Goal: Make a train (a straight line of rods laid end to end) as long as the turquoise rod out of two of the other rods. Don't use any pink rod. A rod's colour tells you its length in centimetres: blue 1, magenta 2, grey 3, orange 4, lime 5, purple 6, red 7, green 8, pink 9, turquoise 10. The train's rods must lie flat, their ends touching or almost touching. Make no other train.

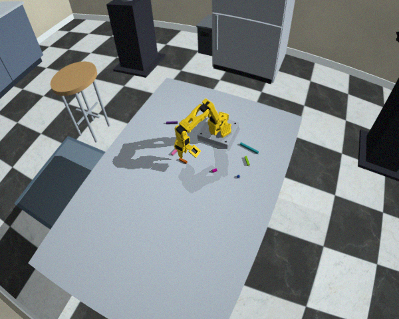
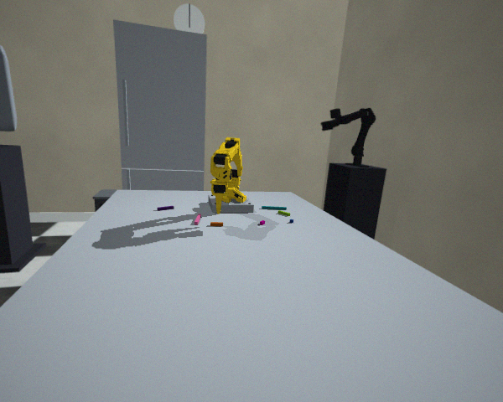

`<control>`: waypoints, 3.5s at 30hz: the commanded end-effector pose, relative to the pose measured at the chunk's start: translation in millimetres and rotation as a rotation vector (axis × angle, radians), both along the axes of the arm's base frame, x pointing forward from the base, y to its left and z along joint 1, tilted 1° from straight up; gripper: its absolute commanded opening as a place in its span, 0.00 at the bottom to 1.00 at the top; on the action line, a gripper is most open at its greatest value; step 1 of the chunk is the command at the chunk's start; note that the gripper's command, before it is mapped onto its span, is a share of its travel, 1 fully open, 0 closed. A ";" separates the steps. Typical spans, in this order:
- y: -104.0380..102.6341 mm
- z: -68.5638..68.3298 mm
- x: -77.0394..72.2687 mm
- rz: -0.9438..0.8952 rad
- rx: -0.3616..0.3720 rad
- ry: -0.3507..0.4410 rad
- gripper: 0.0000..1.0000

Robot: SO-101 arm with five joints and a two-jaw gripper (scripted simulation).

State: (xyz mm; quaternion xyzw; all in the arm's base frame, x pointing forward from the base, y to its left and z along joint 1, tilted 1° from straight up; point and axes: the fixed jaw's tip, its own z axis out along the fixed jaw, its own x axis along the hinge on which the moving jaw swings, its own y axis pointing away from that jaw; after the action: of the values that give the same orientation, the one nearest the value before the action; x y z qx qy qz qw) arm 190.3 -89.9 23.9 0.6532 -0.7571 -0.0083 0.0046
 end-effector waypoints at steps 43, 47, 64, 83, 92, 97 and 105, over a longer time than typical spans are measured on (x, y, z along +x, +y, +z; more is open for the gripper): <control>-21.6 8.2 -5.3 0.044 -0.004 -0.014 0.17; -35.2 8.0 -10.9 0.077 -0.003 -0.013 0.17; -104.9 5.9 -60.1 0.265 0.006 -0.013 0.18; -157.0 1.8 -145.1 0.475 0.016 -0.020 0.18; -165.4 0.1 -176.0 0.541 0.019 -0.023 0.19; -167.3 -0.5 -186.7 0.563 0.019 -0.024 0.19; -168.0 -0.7 -191.7 0.574 0.020 -0.025 0.19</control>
State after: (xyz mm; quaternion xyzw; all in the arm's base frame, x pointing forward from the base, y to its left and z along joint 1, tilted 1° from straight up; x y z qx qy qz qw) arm 1.6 -258.6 25.2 0.8399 -0.5428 -0.0024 -0.0023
